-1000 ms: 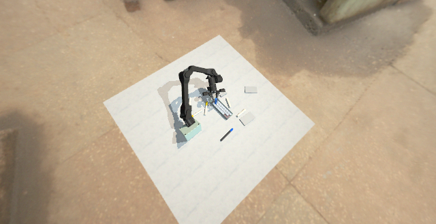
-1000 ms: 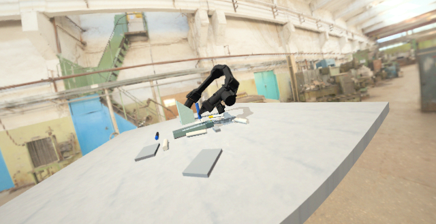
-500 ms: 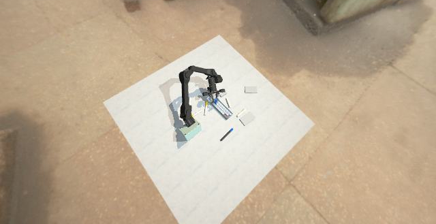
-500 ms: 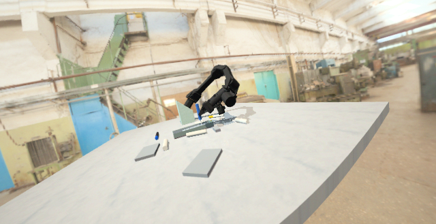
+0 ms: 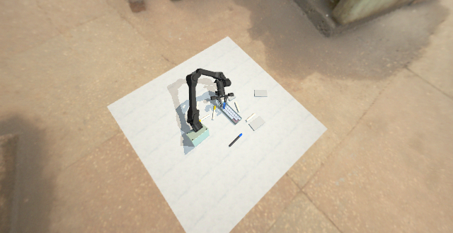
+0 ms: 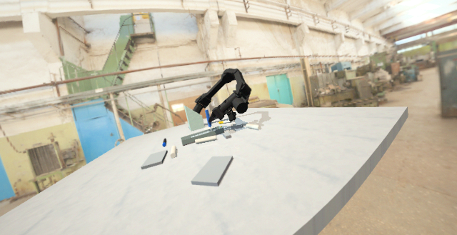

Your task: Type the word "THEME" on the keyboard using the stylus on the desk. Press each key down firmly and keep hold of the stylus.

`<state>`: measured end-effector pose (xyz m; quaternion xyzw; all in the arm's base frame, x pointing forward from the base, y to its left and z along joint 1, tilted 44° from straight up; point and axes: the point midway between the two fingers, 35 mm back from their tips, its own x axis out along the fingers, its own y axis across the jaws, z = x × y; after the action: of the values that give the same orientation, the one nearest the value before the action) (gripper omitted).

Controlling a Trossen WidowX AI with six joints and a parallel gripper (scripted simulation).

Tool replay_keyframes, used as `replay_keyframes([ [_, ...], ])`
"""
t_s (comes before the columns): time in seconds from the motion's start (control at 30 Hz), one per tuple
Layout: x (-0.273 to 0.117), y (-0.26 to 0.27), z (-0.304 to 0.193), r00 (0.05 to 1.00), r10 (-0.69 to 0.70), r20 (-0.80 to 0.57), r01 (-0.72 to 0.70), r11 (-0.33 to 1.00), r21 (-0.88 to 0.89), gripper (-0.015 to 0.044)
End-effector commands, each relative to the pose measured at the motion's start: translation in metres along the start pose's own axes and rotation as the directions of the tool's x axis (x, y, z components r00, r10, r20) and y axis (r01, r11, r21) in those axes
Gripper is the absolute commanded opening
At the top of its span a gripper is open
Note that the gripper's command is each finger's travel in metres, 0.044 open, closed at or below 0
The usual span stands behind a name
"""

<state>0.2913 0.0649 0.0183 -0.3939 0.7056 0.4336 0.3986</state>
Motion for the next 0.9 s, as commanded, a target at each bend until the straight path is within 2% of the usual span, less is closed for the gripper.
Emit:
replay_keyframes([
  [0.0, 0.0, 0.001, 0.002, 1.0, 0.002, 0.004, -0.002, 1.0, 0.002, 0.0081],
  [0.27, -0.001, 0.0, -0.001, 1.0, 0.002, 0.004, -0.002, 1.0, 0.002, 0.0081],
  [0.5, -0.018, 0.0, -0.031, 1.0, 0.001, 0.003, -0.001, 1.0, 0.003, 0.0081],
  [0.67, -0.018, 0.0, -0.03, 1.0, 0.0, 0.011, -0.001, 1.0, 0.015, 0.0084],
  [0.87, -0.018, 0.0, -0.03, 1.0, 0.0, 0.011, -0.001, 1.0, 0.015, 0.0044],
])
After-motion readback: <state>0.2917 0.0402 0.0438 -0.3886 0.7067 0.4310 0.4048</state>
